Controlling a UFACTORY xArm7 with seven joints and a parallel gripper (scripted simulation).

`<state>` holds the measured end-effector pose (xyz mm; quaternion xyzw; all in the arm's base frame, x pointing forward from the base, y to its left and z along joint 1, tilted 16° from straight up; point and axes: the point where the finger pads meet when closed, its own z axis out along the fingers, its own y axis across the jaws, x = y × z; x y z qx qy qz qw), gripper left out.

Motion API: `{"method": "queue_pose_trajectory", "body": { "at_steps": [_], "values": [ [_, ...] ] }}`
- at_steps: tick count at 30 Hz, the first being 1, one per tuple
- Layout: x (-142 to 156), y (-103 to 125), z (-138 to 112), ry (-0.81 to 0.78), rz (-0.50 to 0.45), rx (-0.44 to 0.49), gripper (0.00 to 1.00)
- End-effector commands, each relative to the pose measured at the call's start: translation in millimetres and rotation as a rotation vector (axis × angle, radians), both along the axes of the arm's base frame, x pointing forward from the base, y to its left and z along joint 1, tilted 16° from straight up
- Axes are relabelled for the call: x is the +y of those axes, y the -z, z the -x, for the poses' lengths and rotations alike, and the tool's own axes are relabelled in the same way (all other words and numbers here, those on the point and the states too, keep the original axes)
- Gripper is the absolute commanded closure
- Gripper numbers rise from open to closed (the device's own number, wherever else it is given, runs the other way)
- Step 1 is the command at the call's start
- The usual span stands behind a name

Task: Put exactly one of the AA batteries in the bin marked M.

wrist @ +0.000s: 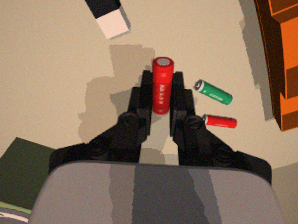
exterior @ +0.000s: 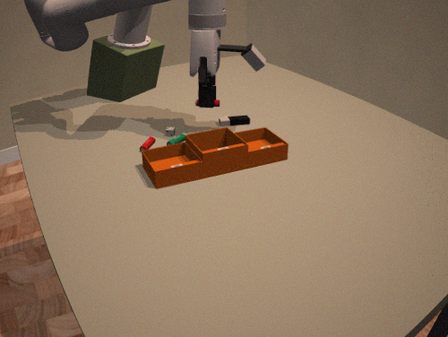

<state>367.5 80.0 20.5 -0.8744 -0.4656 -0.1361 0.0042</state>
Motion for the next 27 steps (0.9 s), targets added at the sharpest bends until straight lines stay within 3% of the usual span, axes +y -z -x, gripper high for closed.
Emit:
{"method": "queue_pose_trajectory", "body": {
  "at_steps": [1,16,25,27],
  "values": [
    [-1,-3,0,0.001,0.0,-0.001,1.0],
    [-1,-9,2,0.001,0.0,-0.001,1.0],
    [13,-23,-48,0.001,0.0,-0.002,1.0],
    [13,-23,-48,0.001,0.0,-0.002,1.0]
  ]
}}
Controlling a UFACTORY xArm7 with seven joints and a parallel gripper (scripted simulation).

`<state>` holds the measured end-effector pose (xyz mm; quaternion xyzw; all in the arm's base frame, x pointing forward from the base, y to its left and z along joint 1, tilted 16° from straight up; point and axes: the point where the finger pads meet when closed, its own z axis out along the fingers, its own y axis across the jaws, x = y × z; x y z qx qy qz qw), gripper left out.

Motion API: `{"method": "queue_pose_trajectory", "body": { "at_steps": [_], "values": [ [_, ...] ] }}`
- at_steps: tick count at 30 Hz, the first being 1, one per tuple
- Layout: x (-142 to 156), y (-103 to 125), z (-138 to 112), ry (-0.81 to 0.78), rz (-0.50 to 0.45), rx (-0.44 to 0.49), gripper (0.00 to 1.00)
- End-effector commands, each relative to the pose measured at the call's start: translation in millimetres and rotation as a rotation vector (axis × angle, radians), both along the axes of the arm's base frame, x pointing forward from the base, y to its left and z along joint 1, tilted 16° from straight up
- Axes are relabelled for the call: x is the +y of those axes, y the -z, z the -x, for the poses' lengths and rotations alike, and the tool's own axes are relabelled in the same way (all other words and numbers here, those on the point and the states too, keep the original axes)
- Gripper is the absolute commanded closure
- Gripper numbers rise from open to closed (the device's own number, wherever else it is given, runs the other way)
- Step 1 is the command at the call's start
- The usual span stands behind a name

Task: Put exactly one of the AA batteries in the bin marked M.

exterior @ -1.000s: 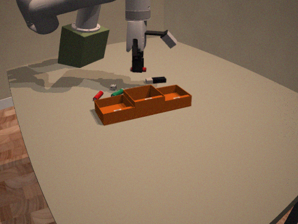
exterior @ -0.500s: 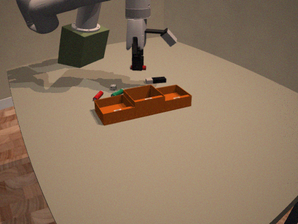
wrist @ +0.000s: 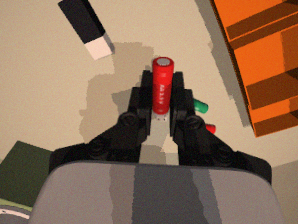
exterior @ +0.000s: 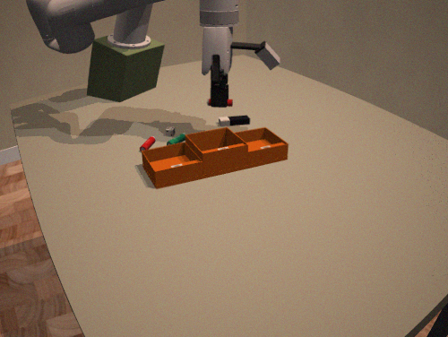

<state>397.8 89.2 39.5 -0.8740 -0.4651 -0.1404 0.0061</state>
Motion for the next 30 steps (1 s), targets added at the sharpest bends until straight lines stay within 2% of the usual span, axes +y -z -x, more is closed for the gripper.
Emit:
{"method": "queue_pose_trajectory", "body": {
  "at_steps": [1,3,5,7,17,22,23,30],
  "values": [
    [4,-4,-18,0.001,0.007,0.004,1.0],
    [7,-8,-29,-0.095,0.031,-0.01,1.0],
    [7,-8,-29,-0.095,0.031,-0.01,1.0],
    [11,-11,-40,-0.192,0.055,-0.023,1.0],
    [27,-27,-95,-0.415,0.109,-0.067,1.0],
    [28,-28,-101,-0.485,0.126,-0.074,1.0],
    [28,-29,-101,-0.542,0.141,-0.074,1.0],
    [27,-27,-98,-0.542,0.141,-0.074,1.0]
  ]
}}
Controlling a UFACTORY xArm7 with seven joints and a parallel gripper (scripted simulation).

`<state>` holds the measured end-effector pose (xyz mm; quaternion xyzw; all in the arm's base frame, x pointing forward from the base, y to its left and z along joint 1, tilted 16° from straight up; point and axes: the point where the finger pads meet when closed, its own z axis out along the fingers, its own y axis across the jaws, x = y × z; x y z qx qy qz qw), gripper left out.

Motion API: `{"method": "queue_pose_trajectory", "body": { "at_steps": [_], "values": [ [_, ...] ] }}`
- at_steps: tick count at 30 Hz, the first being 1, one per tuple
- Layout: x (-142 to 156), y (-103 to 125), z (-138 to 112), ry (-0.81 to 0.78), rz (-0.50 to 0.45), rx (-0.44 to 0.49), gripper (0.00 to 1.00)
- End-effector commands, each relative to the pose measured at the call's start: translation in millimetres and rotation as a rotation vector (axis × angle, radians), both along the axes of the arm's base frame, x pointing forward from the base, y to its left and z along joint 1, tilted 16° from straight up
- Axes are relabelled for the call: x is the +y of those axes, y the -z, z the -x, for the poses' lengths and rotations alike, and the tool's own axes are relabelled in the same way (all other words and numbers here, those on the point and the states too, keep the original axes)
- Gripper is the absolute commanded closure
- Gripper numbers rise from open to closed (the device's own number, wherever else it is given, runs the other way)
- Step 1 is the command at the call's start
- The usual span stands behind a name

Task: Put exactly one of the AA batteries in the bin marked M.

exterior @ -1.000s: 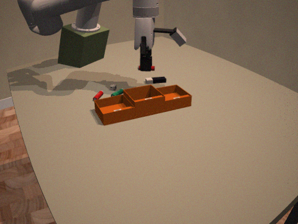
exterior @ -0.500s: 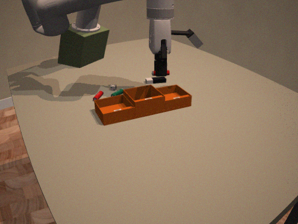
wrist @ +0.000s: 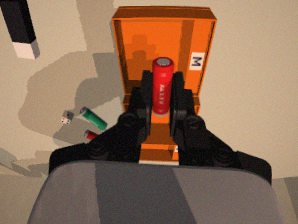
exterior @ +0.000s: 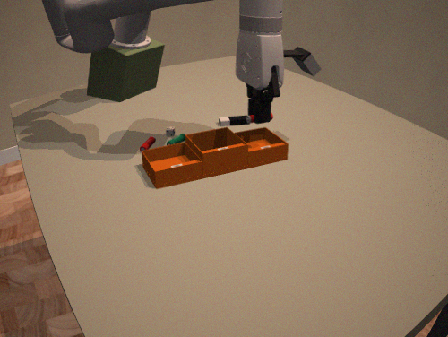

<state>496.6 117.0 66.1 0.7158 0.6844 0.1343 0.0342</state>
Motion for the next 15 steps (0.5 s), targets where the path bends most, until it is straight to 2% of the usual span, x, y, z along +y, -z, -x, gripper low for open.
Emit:
{"method": "queue_pose_trajectory", "body": {
  "at_steps": [1,15],
  "values": [
    [-1.1,-0.6,1.8,-0.016,0.004,0.001,1.0],
    [-2.0,0.7,6.4,-0.016,0.004,0.001,1.0]
  ]
}}
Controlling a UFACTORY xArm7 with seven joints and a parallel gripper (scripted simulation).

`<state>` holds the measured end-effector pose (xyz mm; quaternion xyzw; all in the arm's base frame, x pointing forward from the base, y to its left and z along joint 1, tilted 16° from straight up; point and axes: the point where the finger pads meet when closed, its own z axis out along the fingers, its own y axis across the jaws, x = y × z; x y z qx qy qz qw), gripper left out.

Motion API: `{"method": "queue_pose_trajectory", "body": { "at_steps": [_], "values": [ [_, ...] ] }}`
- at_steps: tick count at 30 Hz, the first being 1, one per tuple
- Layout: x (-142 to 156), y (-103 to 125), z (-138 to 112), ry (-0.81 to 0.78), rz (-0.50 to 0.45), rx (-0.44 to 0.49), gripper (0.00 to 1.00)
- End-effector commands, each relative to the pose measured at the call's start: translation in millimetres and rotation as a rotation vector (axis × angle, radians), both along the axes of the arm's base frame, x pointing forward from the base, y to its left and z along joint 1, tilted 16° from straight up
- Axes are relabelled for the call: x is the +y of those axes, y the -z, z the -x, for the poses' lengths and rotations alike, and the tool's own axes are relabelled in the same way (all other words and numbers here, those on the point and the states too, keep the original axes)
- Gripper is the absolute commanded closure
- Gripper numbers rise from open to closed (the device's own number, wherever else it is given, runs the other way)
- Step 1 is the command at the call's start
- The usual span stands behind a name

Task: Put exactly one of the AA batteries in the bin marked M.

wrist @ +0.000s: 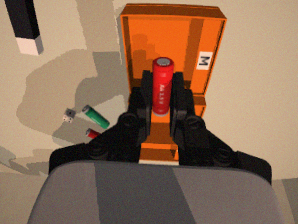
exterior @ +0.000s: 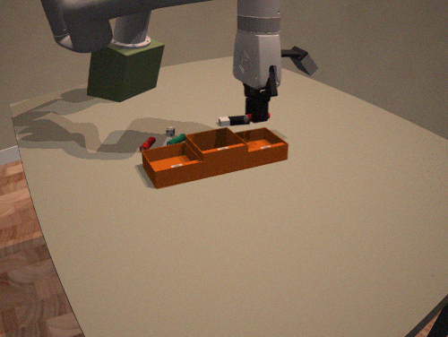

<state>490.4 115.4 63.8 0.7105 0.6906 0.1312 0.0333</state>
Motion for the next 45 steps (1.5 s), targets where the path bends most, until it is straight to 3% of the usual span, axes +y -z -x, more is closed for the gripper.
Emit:
{"method": "queue_pose_trajectory", "body": {
  "at_steps": [1,11,38,45],
  "values": [
    [0,-2,0,0.0,-0.001,-0.004,1.0],
    [0,-1,1,0.0,-0.001,-0.004,1.0],
    [6,47,-11,0.0,-0.001,-0.004,1.0],
    [7,48,-12,0.0,-0.001,-0.004,1.0]
  ]
}}
